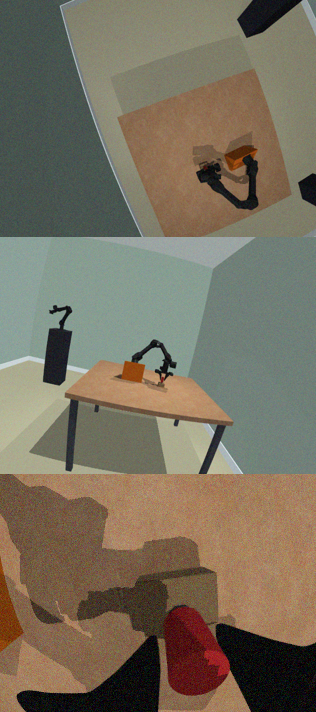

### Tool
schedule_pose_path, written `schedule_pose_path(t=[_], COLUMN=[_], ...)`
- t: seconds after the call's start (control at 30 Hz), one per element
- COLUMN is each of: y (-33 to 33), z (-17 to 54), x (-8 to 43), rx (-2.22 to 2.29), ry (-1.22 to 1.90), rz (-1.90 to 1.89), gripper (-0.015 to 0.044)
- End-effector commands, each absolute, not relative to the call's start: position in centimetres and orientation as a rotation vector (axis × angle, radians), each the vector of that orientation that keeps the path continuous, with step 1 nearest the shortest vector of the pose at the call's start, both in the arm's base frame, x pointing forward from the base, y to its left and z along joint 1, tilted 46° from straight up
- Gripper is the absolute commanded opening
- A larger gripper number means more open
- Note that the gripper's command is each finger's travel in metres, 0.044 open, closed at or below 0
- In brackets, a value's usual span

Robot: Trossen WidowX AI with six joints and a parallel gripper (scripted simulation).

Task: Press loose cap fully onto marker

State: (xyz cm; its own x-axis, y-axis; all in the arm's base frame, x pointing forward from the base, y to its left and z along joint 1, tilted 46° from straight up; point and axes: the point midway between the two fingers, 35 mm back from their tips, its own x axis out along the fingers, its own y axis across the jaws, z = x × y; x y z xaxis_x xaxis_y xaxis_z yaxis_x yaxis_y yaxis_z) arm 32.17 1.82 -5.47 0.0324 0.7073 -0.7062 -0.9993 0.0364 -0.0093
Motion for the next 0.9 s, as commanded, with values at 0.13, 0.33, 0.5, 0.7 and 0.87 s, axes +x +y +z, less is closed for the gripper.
schedule_pose_path(t=[0.13, 0.33, 0.5, 0.7, 0.87], y=[1.8, -0.2, -3.6, -3.5, -3.3], z=[-5.5, -3.6, -0.2, -0.3, -0.4], x=[32.2, 32.3, 31.9, 31.9, 31.9], rx=[-0.606, -0.609, -0.608, -0.502, -0.129], ry=[0.614, 0.617, 0.617, 0.708, 0.998], rz=[1.445, 1.443, 1.444, 1.39, 1.171], gripper=[0.0394, 0.044, 0.044, 0.0361, 0.023])
